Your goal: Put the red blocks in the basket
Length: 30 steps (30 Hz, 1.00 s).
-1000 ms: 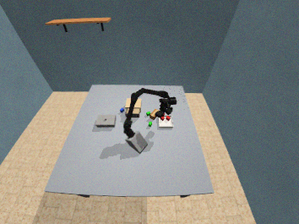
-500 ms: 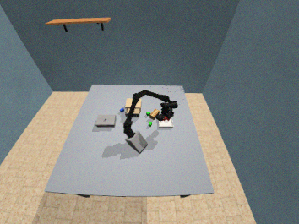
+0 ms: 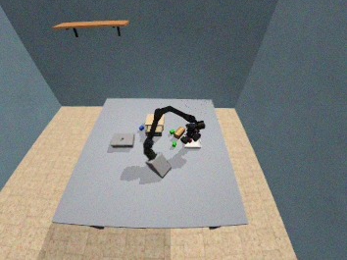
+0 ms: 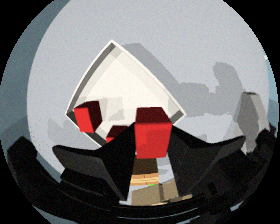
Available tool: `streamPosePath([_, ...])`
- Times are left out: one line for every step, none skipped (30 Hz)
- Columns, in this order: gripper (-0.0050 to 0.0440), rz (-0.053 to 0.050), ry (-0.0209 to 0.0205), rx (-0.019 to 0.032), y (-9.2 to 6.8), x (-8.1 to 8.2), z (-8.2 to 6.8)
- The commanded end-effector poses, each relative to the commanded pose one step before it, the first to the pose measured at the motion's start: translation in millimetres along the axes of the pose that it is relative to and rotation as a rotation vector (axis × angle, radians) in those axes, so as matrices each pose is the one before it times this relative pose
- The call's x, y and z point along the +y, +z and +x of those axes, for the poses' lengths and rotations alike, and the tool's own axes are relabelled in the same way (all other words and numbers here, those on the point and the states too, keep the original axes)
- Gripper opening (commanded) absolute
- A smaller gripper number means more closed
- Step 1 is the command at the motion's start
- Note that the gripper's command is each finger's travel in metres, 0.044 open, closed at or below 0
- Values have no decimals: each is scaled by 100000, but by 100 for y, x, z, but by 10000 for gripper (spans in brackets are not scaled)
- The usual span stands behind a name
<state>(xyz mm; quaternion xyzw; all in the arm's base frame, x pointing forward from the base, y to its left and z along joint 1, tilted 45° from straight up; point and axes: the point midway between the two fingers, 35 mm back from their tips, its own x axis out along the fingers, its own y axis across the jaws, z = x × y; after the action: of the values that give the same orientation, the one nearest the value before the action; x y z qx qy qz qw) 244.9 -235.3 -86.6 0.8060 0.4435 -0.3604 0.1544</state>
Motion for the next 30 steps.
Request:
streamPosePath([0, 734, -644, 627, -79, -193, 1301])
streamPosePath([0, 0, 0, 0, 0, 0, 267])
streamPosePath([0, 0, 0, 0, 0, 0, 267])
streamPosePath([0, 0, 0, 0, 0, 0, 0])
streamPosePath([0, 0, 0, 0, 0, 0, 0])
streamPosePath([0, 0, 0, 0, 0, 0, 267])
streamPosePath([0, 0, 0, 0, 0, 0, 267])
streamPosePath([0, 0, 0, 0, 0, 0, 100])
streamPosePath([0, 0, 0, 0, 0, 0, 0])
streamPosePath([0, 0, 0, 0, 0, 0, 0])
streamPosePath([0, 0, 0, 0, 0, 0, 0])
streamPosePath([0, 0, 0, 0, 0, 0, 0])
streamPosePath([0, 0, 0, 0, 0, 0, 100])
streamPosePath([0, 0, 0, 0, 0, 0, 100])
streamPosePath([0, 0, 0, 0, 0, 0, 100])
streamPosePath([0, 0, 0, 0, 0, 0, 100])
streamPosePath([0, 0, 0, 0, 0, 0, 100])
streamPosePath([0, 0, 0, 0, 0, 0, 100])
streamPosePath([0, 0, 0, 0, 0, 0, 100])
streamPosePath([0, 0, 0, 0, 0, 0, 100])
streamPosePath([0, 0, 0, 0, 0, 0, 0])
streamPosePath([0, 0, 0, 0, 0, 0, 0])
streamPosePath([0, 0, 0, 0, 0, 0, 100])
streamPosePath([0, 0, 0, 0, 0, 0, 100])
streamPosePath([0, 0, 0, 0, 0, 0, 100])
streamPosePath([0, 0, 0, 0, 0, 0, 100])
streamPosePath([0, 0, 0, 0, 0, 0, 100])
streamPosePath([0, 0, 0, 0, 0, 0, 100])
streamPosePath([0, 0, 0, 0, 0, 0, 100])
streamPosePath([0, 0, 0, 0, 0, 0, 0])
